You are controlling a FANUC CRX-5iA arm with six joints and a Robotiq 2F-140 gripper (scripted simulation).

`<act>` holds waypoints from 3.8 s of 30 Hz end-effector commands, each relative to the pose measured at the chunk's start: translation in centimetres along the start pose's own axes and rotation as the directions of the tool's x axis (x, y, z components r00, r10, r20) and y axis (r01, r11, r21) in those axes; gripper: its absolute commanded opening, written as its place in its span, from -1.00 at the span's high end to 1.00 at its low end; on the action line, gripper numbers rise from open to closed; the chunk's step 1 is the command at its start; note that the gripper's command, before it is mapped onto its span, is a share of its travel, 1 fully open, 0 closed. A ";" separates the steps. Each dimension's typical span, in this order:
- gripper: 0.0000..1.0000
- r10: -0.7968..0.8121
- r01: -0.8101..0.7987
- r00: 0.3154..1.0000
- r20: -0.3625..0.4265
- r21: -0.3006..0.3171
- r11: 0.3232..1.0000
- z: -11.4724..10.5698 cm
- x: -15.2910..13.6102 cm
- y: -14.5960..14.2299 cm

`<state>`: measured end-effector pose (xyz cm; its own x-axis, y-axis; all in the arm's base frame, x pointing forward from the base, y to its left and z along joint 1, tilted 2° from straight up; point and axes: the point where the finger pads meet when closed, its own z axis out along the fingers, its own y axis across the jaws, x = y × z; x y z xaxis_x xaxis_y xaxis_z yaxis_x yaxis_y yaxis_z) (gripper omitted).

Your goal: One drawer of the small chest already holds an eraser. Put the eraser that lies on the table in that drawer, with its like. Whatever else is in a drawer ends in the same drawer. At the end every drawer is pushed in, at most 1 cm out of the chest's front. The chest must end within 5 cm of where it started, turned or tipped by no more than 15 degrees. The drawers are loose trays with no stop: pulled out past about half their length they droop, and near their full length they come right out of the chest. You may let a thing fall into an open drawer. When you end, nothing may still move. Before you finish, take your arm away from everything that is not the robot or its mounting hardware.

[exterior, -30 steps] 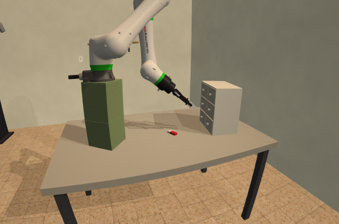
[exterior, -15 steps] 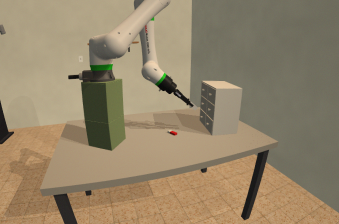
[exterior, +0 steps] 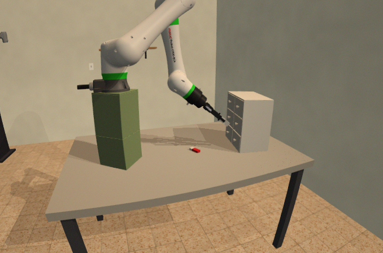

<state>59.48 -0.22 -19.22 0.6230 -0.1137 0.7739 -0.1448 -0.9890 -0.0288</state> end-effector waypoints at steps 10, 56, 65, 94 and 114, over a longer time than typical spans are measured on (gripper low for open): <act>0.60 0.000 0.000 1.000 0.000 0.000 1.000 1.7 0.8 0.0; 0.60 0.000 0.000 1.000 0.000 0.000 1.000 3.3 2.0 0.0; 0.60 0.000 0.000 1.000 0.000 0.000 1.000 4.2 2.8 0.0; 0.60 0.000 0.000 1.000 0.000 0.000 1.000 4.4 3.0 0.0; 0.84 0.000 0.000 1.000 0.000 0.000 1.000 4.4 3.0 0.0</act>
<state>64.77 -1.00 -19.68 0.6228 -0.1140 0.7740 -0.1452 -0.9890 -0.0288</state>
